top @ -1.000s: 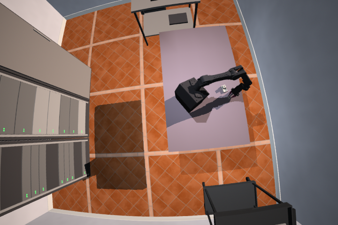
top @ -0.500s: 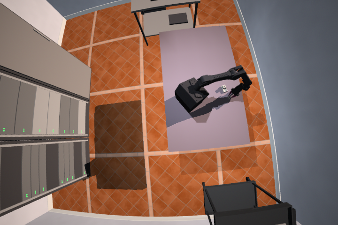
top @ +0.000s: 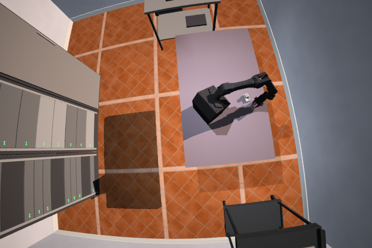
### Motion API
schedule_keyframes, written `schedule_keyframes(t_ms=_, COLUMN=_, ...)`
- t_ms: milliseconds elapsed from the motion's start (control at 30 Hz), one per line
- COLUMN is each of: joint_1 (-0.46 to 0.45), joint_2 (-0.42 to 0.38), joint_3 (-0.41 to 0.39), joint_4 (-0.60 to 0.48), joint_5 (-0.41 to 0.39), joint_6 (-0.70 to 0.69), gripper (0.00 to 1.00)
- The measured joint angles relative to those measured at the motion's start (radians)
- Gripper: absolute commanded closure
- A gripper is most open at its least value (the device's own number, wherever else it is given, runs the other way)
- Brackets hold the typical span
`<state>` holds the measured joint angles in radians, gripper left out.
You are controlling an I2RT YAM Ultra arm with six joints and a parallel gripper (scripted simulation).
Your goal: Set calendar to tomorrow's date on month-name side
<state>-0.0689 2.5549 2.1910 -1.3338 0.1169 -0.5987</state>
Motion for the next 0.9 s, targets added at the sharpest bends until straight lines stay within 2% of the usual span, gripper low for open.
schedule_keyframes(t_ms=233, joint_1=0.000, joint_2=0.000, joint_3=-0.002, joint_4=0.000, joint_5=0.000, joint_6=0.000, gripper=0.73)
schedule_keyframes(t_ms=367, joint_1=0.000, joint_2=-0.016, joint_3=-0.031, joint_4=-0.002, joint_5=0.000, joint_6=-0.004, gripper=0.73)
schedule_keyframes(t_ms=900, joint_1=-0.040, joint_2=-0.186, joint_3=-0.148, joint_4=-0.042, joint_5=0.000, joint_6=-0.037, gripper=0.73)
